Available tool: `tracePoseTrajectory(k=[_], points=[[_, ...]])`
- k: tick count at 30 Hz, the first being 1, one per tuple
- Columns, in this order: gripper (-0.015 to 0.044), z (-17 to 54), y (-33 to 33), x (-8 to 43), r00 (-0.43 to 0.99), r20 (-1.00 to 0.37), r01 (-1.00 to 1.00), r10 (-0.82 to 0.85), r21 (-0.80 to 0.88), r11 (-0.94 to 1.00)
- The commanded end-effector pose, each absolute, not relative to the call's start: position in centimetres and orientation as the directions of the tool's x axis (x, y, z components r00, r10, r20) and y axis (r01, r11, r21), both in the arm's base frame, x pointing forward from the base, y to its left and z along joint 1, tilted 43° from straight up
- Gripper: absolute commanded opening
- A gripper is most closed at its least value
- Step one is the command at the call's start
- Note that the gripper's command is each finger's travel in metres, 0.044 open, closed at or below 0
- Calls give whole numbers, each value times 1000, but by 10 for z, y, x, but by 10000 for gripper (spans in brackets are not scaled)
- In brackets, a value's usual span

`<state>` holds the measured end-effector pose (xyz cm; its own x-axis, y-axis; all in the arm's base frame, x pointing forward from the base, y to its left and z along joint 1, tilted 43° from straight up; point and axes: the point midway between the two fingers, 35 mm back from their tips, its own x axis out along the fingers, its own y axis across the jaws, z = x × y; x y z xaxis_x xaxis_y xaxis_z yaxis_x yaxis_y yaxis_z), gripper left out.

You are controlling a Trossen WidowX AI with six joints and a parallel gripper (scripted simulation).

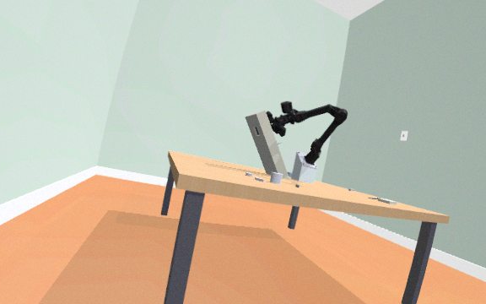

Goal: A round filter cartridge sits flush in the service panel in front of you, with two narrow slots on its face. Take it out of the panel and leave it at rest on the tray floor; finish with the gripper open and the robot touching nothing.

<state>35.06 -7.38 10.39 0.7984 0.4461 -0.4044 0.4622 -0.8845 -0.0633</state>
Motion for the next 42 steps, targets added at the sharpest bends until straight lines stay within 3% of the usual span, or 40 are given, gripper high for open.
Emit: tracePoseTrajectory(k=[1,19,31,42], points=[[0,103,-75,352,800,-410,456,438,-59,-888],[0,96,-65,364,788,-431,607,440,423,-672],[0,96,-65,364,788,-431,597,440,711,-372],[0,96,-65,364,788,-431,497,440,867,-39]])
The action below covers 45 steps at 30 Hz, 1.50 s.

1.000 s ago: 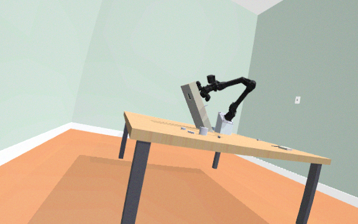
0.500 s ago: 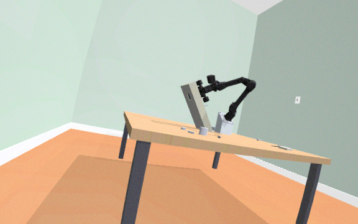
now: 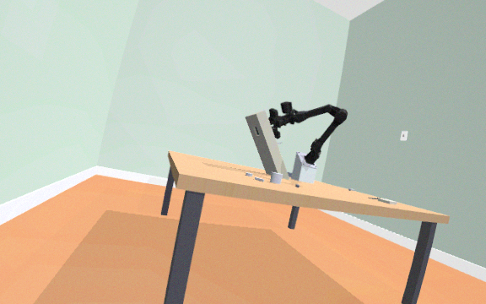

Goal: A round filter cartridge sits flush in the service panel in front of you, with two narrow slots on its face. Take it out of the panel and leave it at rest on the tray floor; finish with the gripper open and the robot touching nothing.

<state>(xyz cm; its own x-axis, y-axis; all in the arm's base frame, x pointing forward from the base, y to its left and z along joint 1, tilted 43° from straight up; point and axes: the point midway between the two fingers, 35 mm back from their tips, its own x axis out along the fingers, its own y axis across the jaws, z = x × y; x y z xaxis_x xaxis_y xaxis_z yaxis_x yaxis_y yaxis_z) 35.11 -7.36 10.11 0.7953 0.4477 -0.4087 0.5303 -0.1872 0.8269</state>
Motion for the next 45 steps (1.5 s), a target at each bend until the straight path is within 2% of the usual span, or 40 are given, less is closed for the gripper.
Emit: tracePoseTrajectory(k=[1,15,22,45], points=[[0,96,-65,364,788,-431,484,440,875,-8],[0,96,-66,363,788,-431,256,440,879,402],[0,96,-65,364,788,-431,332,440,899,286],[0,96,-65,364,788,-431,334,440,899,282]])
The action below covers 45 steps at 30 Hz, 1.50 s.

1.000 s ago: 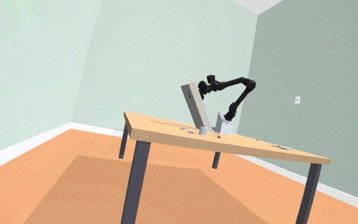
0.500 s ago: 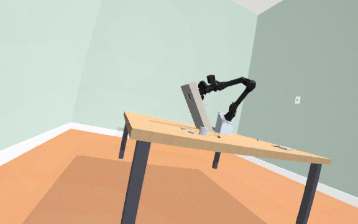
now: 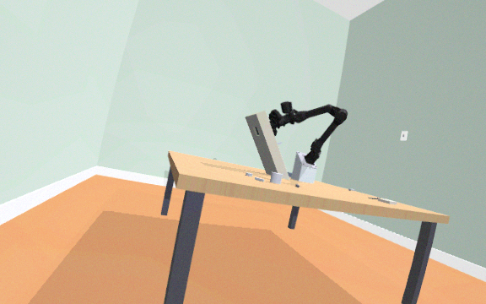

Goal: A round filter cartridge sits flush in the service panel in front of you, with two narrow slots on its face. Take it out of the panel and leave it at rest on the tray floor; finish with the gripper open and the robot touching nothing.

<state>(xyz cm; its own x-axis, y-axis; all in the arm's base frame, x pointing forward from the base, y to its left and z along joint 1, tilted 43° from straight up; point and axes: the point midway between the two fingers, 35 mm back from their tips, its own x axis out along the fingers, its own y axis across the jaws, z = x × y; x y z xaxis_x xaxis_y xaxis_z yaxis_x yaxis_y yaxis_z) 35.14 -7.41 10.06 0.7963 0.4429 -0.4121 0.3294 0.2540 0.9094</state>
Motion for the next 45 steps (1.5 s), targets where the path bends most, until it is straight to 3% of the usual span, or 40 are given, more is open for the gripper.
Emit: tracePoseTrajectory(k=[1,37,45], points=[[0,96,-65,364,788,-431,334,440,899,282],[0,96,-65,364,788,-431,334,440,899,282],[0,112,-90,329,787,-432,341,440,900,273]])
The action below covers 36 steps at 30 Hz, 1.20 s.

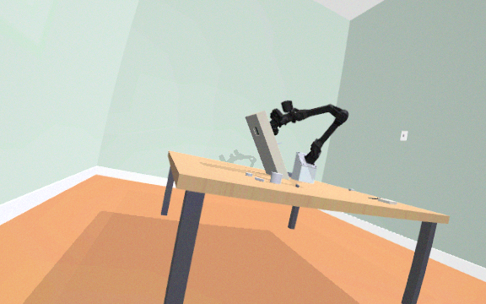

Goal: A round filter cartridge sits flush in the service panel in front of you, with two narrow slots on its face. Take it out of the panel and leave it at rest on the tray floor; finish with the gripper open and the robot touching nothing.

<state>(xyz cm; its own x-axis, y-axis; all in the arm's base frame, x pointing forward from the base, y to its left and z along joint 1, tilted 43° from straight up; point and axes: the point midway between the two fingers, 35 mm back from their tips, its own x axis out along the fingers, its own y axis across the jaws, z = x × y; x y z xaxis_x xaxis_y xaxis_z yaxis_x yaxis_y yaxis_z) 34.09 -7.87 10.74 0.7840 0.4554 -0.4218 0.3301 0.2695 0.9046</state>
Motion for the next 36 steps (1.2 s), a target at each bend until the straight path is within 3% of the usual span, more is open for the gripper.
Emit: tracePoseTrajectory(k=[1,14,36], points=[[0,114,-92,326,786,-434,342,440,899,275],[0,133,-105,293,785,-436,339,440,897,283],[0,86,-65,256,785,-436,340,440,897,282]])
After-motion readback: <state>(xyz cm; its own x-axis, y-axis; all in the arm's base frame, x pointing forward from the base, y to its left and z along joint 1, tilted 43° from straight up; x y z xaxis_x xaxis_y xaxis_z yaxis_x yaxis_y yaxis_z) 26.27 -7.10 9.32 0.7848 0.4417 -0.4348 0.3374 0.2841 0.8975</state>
